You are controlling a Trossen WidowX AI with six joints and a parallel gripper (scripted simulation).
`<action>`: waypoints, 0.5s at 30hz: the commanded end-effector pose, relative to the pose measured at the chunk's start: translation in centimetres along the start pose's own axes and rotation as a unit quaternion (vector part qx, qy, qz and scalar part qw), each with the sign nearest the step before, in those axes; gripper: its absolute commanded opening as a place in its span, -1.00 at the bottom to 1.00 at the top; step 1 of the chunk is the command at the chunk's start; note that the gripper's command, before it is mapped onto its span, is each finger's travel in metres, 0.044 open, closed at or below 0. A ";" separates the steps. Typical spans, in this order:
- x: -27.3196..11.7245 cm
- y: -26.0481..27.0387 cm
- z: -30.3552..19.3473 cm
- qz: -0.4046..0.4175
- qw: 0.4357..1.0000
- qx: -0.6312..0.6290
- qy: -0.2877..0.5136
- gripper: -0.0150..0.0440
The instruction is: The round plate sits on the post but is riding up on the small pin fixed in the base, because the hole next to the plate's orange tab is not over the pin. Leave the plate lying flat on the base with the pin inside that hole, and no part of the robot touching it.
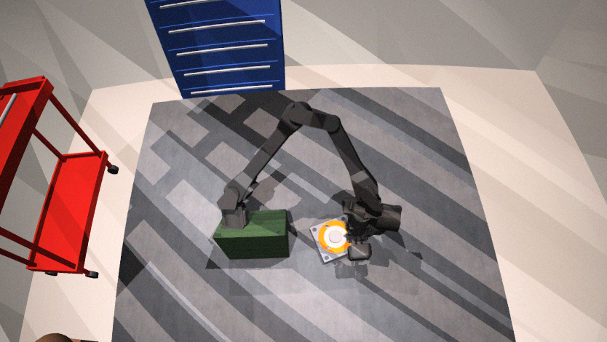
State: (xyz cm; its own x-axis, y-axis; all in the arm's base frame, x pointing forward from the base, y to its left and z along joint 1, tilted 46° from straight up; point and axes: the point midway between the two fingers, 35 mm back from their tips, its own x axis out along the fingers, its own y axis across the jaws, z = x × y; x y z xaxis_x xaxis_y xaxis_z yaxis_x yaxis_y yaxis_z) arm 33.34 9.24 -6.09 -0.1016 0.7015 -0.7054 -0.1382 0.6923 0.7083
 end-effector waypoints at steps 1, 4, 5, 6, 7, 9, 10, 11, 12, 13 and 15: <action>0.1 0.6 0.0 0.003 1.000 0.001 0.002 -0.49; 0.1 0.9 0.0 0.003 1.000 0.001 0.002 -0.49; 0.1 1.0 0.1 0.003 1.000 0.001 0.002 -0.49; 0.0 1.0 0.1 0.003 1.000 0.001 0.002 -0.49; 0.0 1.1 0.1 0.003 1.000 0.001 0.002 -0.49; 0.1 1.3 0.1 0.003 1.000 0.001 0.002 -0.49; 0.1 1.4 0.1 0.003 1.000 0.001 0.002 -0.49; 0.1 1.5 0.1 0.003 1.000 0.001 0.002 -0.49; 0.2 1.5 0.1 0.003 1.000 0.001 0.002 -0.49; 0.1 1.5 0.1 0.003 1.000 0.001 0.002 -0.49; -0.5 1.5 0.1 0.003 1.000 0.001 0.002 -0.49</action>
State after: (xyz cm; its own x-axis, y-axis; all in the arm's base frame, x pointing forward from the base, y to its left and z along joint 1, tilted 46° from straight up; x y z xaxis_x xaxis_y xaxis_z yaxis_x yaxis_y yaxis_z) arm 33.16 10.22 -5.12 -0.1092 0.7024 -0.7033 -0.1347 0.6906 0.7106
